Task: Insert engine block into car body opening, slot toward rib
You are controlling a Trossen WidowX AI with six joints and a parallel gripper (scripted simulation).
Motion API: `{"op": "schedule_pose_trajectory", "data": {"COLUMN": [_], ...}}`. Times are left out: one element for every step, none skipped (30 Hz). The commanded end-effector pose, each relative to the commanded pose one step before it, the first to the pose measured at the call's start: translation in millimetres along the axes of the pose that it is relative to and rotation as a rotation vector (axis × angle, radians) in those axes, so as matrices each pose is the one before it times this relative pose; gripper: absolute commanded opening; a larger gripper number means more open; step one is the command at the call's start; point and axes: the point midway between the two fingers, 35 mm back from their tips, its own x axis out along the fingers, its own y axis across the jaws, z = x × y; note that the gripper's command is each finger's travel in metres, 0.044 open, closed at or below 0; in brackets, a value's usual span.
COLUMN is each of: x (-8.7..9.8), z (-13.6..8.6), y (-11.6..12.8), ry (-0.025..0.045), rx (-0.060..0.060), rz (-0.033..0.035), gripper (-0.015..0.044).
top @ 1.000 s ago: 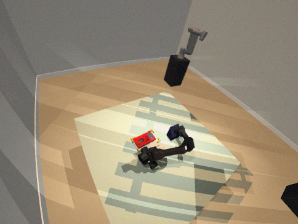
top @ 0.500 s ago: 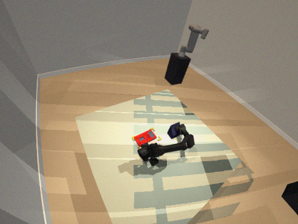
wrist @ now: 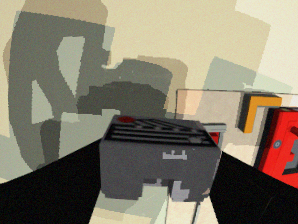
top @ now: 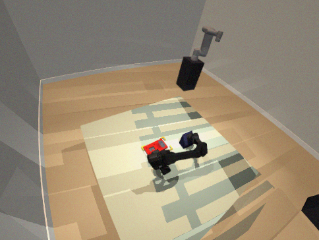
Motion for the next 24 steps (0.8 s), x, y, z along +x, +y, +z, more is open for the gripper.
{"op": "schedule_pose_trajectory", "data": {"x": [-14.42,-3.23,-3.23,-3.23,-3.23,-3.23,-3.23,-3.22,-3.22,-2.65,-1.59,-0.53,1.54,3.28,3.72,4.57,4.38,1.63,0.00,0.00,0.00,0.13,0.27,0.45], "z": [0.85,-0.27,-0.31,-0.34,-0.37,-0.40,-0.44,-0.47,-0.50,-0.44,-0.27,-0.09,-0.02,-0.10,-0.20,-0.38,-0.49,-0.22,0.00,0.00,0.00,-0.07,-0.16,-0.30], "y": [-2.17,-0.21,-0.19,-0.18,-0.17,-0.15,-0.14,-0.12,-0.11,-0.08,-0.04,-0.01,1.71,3.65,4.16,5.15,4.97,1.86,0.00,0.00,0.00,-0.33,-0.70,-1.17], "ry": [-0.00603,0.00008,0.00008,0.00008,0.00008,0.00007,0.00007,0.00007,0.00006,0.00005,0.00003,0.00001,-0.00005,-0.00010,-0.00010,-0.00009,-0.00005,-0.00001,0.00000,0.00000,0.00000,-0.00278,-0.00588,-0.00984], "rx": [-0.0037,0.0000,0.0000,0.0000,0.0000,0.0000,0.0000,0.0000,0.0000,0.0000,0.0000,0.0000,0.0000,0.0000,-0.0001,-0.0001,-0.0001,0.0000,0.0000,0.0000,0.0000,0.0000,0.0001,0.0001], "rz": [-0.00465,0.00025,0.00029,0.00033,0.00036,0.00040,0.00044,0.00048,0.00052,0.00046,0.00029,0.00010,-0.00003,0.00005,0.00023,0.00054,0.00079,0.00036,0.00000,0.00000,0.00000,-0.00003,-0.00006,-0.00006], "gripper": [0.0000,0.0000,0.0000,0.0000,0.0000,0.0000,0.0000,0.0000,0.0000,0.0000,0.0000,0.0000,0.0000,0.0000,0.0000,0.0000,0.0000,0.0000,0.0000,0.0000,0.0000,0.0000,0.0000,0.0000]}}
